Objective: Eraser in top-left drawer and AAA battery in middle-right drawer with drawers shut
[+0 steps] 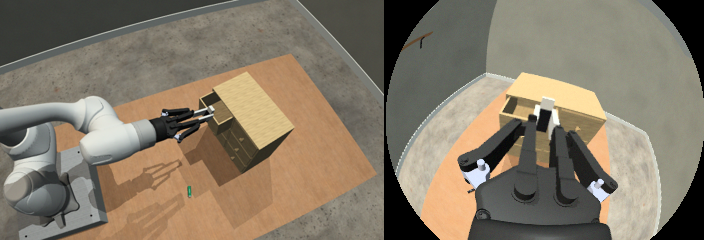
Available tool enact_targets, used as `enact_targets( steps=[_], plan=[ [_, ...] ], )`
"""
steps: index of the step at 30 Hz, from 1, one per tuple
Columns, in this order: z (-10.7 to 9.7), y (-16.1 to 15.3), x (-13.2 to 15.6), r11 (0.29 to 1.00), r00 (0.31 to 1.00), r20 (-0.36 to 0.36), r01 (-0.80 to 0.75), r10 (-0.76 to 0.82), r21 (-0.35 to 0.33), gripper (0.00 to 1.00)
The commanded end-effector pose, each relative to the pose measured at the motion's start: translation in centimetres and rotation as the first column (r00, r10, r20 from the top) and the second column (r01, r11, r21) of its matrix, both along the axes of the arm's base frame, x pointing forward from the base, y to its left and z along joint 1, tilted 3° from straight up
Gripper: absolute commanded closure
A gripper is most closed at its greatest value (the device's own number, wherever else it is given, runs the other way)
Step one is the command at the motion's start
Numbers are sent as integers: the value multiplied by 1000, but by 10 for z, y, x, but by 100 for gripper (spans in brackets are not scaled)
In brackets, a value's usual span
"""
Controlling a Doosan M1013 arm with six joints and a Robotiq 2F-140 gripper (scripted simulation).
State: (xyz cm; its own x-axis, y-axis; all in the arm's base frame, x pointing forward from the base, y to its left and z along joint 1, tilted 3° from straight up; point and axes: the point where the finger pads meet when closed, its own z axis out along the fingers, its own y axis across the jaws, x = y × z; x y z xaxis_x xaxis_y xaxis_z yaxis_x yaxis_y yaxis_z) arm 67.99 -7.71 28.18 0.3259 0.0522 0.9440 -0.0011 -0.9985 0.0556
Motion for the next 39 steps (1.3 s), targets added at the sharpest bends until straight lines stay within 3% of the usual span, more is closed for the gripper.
enact_targets(
  steps=[1, 19, 39],
  plan=[
    [0, 0, 11, 1000, 1000, 0, 0, 0, 0, 89],
    [1, 0, 53, 1000, 1000, 0, 0, 0, 0, 89],
    [1, 0, 58, 1000, 1000, 0, 0, 0, 0, 89]
  ],
)
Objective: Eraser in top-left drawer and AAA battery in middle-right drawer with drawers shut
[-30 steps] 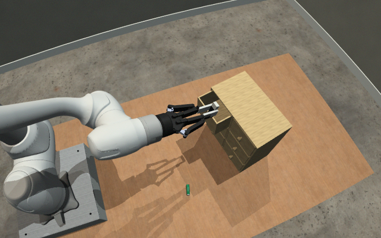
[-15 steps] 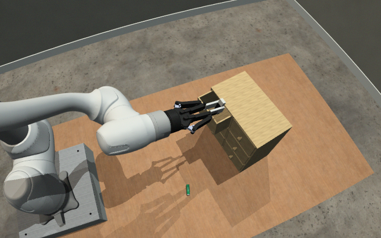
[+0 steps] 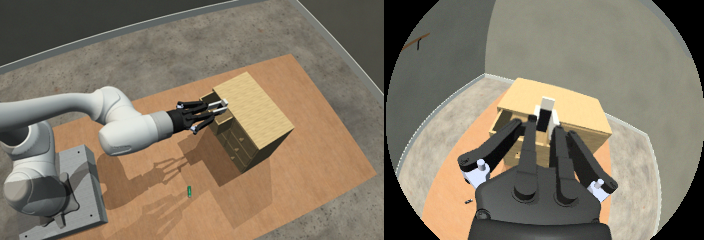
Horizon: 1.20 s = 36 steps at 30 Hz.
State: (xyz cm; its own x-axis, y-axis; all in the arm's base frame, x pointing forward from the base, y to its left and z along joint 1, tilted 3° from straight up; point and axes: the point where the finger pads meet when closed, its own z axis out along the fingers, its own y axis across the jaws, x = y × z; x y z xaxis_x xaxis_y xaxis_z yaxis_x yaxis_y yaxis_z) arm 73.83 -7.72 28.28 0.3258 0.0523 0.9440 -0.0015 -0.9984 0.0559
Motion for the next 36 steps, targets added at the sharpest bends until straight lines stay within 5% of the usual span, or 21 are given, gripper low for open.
enact_targets(
  steps=[1, 14, 26, 27, 36],
  plan=[
    [0, 0, 0, 1000, 1000, 0, 0, 0, 0, 89],
    [0, 0, 0, 1000, 1000, 0, 0, 0, 0, 89],
    [0, 0, 0, 1000, 1000, 0, 0, 0, 0, 77],
    [0, 0, 0, 1000, 1000, 0, 0, 0, 0, 0],
    [0, 0, 0, 1000, 1000, 0, 0, 0, 0, 0]
  ],
)
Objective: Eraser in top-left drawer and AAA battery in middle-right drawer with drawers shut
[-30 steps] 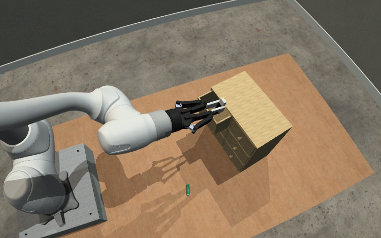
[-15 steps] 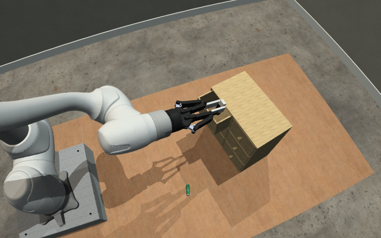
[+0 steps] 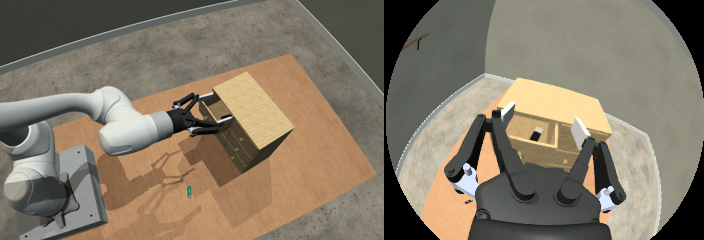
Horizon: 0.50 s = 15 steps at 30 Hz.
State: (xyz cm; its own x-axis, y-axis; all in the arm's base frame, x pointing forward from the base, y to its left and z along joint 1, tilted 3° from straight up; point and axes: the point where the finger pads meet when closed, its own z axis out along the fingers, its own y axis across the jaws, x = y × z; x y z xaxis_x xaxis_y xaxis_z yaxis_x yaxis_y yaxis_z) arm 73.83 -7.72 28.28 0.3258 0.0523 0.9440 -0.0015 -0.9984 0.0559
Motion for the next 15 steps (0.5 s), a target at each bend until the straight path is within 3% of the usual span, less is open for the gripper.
enact_targets(
  steps=[1, 15],
  plan=[
    [0, 0, 0, 1000, 1000, 0, 0, 0, 0, 0],
    [0, 0, -10, 1000, 1000, 0, 0, 0, 0, 0]
  ],
)
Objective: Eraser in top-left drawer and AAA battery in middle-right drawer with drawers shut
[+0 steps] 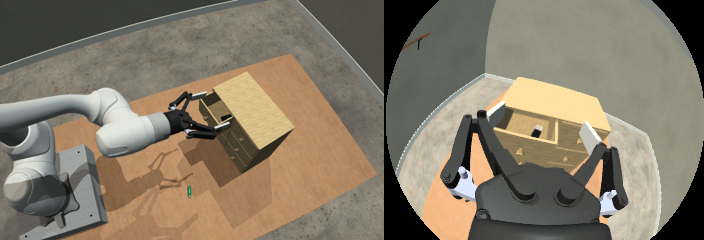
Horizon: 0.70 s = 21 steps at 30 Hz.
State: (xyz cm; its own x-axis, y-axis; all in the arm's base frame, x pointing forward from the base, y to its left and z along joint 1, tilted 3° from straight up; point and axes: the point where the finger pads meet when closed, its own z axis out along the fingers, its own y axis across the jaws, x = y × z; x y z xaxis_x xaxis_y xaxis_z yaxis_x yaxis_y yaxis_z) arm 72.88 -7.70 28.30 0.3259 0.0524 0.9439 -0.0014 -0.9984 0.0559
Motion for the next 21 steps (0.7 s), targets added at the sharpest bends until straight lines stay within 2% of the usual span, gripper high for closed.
enact_targets(
  steps=[1, 21],
  plan=[
    [0, 0, -3, 1000, 1000, 0, 0, 0, 0, 0],
    [4, 0, -100, 1000, 1000, 0, 0, 0, 0, 0]
  ],
)
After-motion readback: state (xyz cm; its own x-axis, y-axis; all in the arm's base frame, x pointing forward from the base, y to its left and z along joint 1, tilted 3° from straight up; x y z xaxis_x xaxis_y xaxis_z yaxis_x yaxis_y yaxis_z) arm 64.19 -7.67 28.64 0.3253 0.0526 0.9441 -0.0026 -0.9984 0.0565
